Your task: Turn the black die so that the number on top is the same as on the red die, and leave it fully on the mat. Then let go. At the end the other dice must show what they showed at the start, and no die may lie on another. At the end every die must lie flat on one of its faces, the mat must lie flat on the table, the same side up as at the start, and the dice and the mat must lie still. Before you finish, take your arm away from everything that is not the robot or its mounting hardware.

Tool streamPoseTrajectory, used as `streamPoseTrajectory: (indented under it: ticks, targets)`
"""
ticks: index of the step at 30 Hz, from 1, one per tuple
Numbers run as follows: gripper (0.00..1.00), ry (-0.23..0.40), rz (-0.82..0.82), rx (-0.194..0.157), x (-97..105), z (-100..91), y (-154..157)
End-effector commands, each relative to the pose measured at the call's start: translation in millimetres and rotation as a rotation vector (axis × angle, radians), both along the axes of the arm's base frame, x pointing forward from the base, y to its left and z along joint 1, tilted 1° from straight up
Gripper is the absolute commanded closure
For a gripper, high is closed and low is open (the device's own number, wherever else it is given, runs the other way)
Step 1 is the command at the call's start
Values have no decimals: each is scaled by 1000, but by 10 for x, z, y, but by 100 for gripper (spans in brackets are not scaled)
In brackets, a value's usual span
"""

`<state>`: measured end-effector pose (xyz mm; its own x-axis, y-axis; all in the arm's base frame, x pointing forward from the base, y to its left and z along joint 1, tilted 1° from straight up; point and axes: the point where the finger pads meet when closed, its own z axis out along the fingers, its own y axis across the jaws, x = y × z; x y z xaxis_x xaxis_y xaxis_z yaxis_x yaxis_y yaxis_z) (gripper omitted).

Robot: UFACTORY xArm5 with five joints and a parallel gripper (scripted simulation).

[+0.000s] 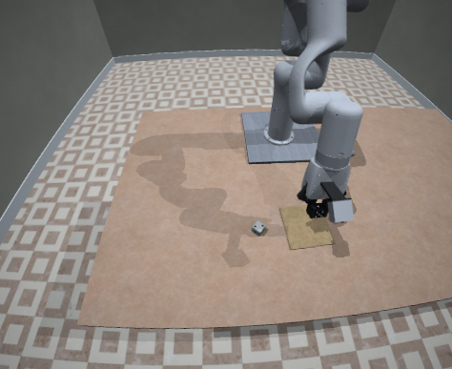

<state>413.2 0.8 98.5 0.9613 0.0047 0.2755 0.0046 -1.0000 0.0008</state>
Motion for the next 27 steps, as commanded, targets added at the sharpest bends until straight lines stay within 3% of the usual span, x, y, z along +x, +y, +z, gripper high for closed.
streamPoseTrajectory:
  ticks: [1,3,4,6,7,10,11,14,16,22,27]
  targets:
    - [73,-129,1,-1,29,2,-5]
    - [73,-216,1,-1,31,-5,-9]
    - [73,-218,1,-1,31,-5,-9]
    - [73,-300,2,-2,27,-7,-11]
    - [73,-304,2,-2,27,-8,-11]
    - [73,-416,2,-3,19,-12,-13]
    - [73,-420,2,-3,18,-12,-13]
    - [73,-515,3,-3,14,-17,-10]
    - [73,-515,3,-3,14,-17,-10]
    - [73,-641,4,-4,9,-17,-9]
    - [73,-679,4,-4,-3,-13,-9]
